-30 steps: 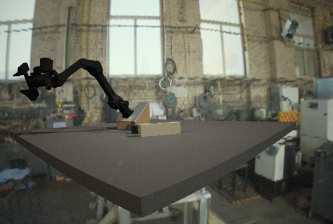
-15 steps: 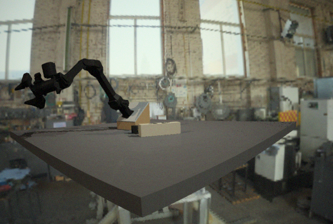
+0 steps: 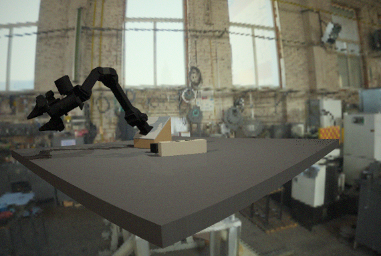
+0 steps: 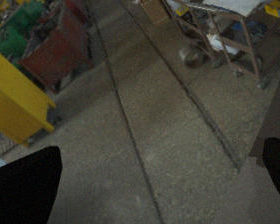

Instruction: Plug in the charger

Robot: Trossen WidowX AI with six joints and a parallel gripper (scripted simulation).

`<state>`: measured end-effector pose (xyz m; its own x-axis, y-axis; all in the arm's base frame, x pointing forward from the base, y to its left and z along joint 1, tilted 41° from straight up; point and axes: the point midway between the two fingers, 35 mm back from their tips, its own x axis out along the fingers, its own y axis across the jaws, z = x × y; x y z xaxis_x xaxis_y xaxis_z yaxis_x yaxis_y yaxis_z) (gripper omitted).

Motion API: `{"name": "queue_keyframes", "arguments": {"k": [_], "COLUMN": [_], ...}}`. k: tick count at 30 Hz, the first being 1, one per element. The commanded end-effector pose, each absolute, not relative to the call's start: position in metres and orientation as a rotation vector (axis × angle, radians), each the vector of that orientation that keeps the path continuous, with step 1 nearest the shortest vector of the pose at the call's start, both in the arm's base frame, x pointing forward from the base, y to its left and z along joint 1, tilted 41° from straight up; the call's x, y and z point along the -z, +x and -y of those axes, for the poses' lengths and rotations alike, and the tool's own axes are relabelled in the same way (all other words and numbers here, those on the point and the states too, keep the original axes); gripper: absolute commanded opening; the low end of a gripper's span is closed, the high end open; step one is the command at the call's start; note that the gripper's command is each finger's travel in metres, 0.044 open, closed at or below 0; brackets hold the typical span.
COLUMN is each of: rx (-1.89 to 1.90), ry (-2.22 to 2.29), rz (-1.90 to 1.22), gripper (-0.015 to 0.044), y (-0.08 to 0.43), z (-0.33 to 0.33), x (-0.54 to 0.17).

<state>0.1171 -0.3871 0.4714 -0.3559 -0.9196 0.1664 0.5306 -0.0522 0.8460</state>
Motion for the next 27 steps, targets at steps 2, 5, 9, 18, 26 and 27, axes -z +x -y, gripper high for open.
{"name": "queue_keyframes", "arguments": {"k": [2, 5, 9, 18, 26, 27], "rx": [1.645, 1.631, 1.610, 1.550, 1.482, 1.472], "ry": [0.537, 0.542, 0.545, 0.536, 0.509, 0.504], "rz": [0.916, 0.833, 0.722, 0.471, 0.253, 0.226], "gripper": [0.0440, 0.0440, 0.0440, 0.0440, 0.0440, 0.0440], "y": [0.145, 0.161, 0.182, 0.226, 0.259, 0.263], "z": [0.383, 0.379, 0.371, 0.348, 0.321, 0.318], "x": [-0.450, -0.439, -0.424, -0.387, -0.353, -0.349]}}
